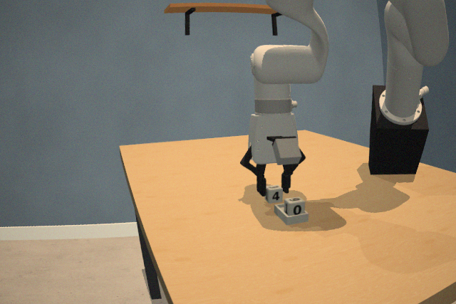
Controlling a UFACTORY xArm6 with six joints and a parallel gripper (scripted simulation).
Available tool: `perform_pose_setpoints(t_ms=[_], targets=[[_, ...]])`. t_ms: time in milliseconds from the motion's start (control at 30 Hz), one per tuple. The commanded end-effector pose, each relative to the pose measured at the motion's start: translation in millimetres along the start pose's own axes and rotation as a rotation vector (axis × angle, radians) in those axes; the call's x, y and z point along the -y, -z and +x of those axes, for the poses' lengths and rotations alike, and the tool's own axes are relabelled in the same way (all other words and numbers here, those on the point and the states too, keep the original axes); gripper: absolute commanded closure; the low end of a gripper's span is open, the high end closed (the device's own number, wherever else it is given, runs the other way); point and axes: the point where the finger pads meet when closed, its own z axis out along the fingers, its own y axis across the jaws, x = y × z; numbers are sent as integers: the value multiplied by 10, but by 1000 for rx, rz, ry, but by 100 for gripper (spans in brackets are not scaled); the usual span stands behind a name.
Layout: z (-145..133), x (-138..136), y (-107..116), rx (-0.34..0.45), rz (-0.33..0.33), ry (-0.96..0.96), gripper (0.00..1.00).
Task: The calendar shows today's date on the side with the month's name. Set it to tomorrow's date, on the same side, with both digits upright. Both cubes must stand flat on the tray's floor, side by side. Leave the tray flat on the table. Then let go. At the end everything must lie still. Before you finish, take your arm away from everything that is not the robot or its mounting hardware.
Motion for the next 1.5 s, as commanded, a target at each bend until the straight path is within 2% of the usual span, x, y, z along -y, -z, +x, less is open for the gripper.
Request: perform_pose_setpoints(t_ms=[0,1367,1400,1467], targets=[[-4,-10,-56,1,-2,1,51],[-4,-10,-67,1,-2,1,51],[-4,-10,-67,1,-2,1,71],[-4,-10,-67,1,-2,1,71]])
